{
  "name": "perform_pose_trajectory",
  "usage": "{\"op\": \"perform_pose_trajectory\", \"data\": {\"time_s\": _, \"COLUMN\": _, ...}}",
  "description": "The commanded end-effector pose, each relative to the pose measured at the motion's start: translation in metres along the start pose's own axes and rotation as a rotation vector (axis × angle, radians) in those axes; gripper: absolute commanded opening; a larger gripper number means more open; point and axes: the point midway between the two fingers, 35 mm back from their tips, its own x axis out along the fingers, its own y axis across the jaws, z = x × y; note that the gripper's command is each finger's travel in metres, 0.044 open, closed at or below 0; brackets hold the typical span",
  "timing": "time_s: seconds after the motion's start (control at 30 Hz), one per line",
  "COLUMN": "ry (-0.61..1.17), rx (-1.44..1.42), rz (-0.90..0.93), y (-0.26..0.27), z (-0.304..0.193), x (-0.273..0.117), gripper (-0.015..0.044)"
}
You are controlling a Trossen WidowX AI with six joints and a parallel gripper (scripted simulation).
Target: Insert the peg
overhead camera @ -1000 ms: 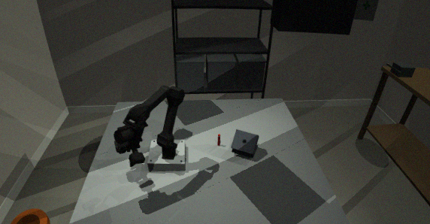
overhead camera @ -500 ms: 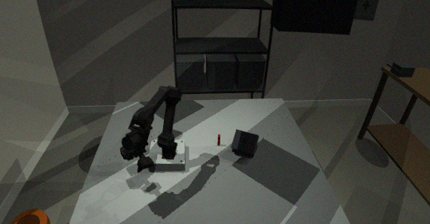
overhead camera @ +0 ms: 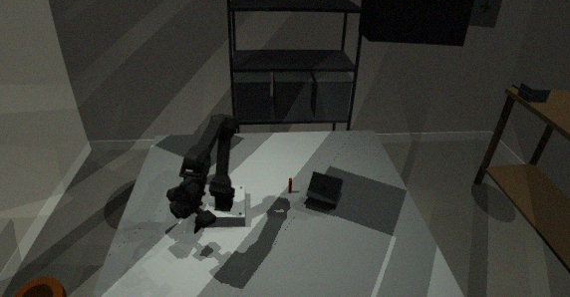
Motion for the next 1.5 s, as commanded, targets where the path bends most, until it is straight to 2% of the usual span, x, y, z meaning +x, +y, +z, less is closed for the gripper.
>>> {"op": "perform_pose_trajectory", "data": {"time_s": 0.0, "ry": 0.007, "rx": -0.062, "rz": 0.025, "y": 0.012, "z": -0.005, "x": 0.001, "gripper": 0.0440}}
{"op": "perform_pose_trajectory", "data": {"time_s": 1.47, "ry": 0.008, "rx": -0.531, "rz": 0.216, "y": 0.136, "z": -0.072, "x": -0.026, "gripper": 0.0440}}
